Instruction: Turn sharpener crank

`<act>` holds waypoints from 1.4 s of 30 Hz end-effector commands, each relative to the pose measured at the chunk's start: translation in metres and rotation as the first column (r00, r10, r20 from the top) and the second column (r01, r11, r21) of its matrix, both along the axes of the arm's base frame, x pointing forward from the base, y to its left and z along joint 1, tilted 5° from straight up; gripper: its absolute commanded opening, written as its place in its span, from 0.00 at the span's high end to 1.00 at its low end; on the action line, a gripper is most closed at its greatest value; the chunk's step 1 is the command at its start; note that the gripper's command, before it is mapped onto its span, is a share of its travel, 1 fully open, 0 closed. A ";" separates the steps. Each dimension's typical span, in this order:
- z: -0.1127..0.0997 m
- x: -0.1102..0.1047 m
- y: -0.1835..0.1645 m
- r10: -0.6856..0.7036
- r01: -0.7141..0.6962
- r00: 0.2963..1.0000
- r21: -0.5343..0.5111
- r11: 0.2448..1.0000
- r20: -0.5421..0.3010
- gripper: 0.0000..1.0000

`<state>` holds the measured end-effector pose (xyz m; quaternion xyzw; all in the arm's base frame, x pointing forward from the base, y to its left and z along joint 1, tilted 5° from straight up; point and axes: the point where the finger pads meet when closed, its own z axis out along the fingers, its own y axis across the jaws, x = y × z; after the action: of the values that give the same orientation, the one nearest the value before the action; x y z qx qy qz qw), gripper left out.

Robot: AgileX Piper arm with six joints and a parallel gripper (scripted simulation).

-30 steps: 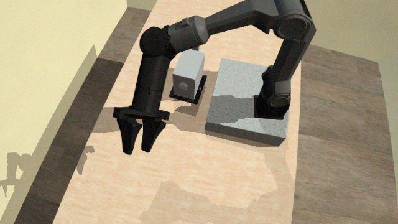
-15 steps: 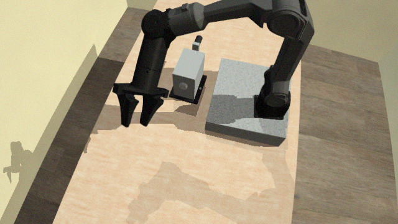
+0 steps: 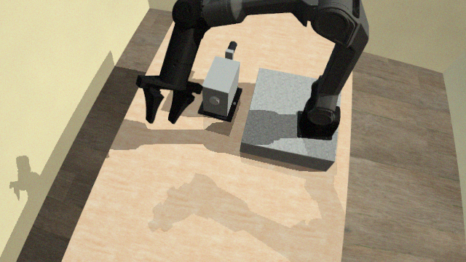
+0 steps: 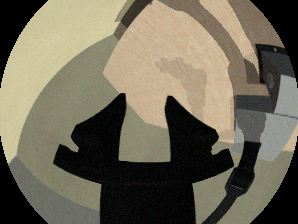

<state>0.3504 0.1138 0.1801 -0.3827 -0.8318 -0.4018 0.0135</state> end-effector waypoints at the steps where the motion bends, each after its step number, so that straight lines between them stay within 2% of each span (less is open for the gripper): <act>1: 0.000 0.001 -0.010 -0.028 0.028 1.000 -0.018 0.999 -0.003 0.31; 3: 0.000 0.001 -0.010 -0.028 0.028 1.000 -0.018 0.999 -0.003 0.31; 6: -0.003 0.002 -0.025 -0.091 0.090 0.995 -0.059 0.994 -0.028 0.31; 10: -0.008 0.003 -0.044 -0.088 0.086 0.996 -0.057 0.995 -0.031 0.31; 14: -0.011 0.001 -0.064 -0.185 0.177 0.981 -0.118 0.977 -0.059 0.31; 20: -0.016 0.000 -0.084 -0.182 0.174 0.981 -0.115 0.978 -0.064 0.31; 24: -0.018 -0.003 -0.104 -0.281 0.262 0.956 -0.177 0.949 -0.088 0.31; 28: -0.023 -0.006 -0.122 -0.278 0.259 0.956 -0.174 0.950 -0.093 0.31; 32: -0.024 -0.011 -0.142 -0.377 0.343 0.919 -0.237 0.909 -0.114 0.31; 37: -0.028 -0.015 -0.156 -0.374 0.340 0.920 -0.234 0.911 -0.120 0.31; 42: -0.032 -0.024 -0.179 -0.471 0.416 0.870 -0.297 0.860 -0.143 0.31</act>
<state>0.3280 -0.0609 0.1504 -0.6038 -0.7585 -0.2412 -0.0440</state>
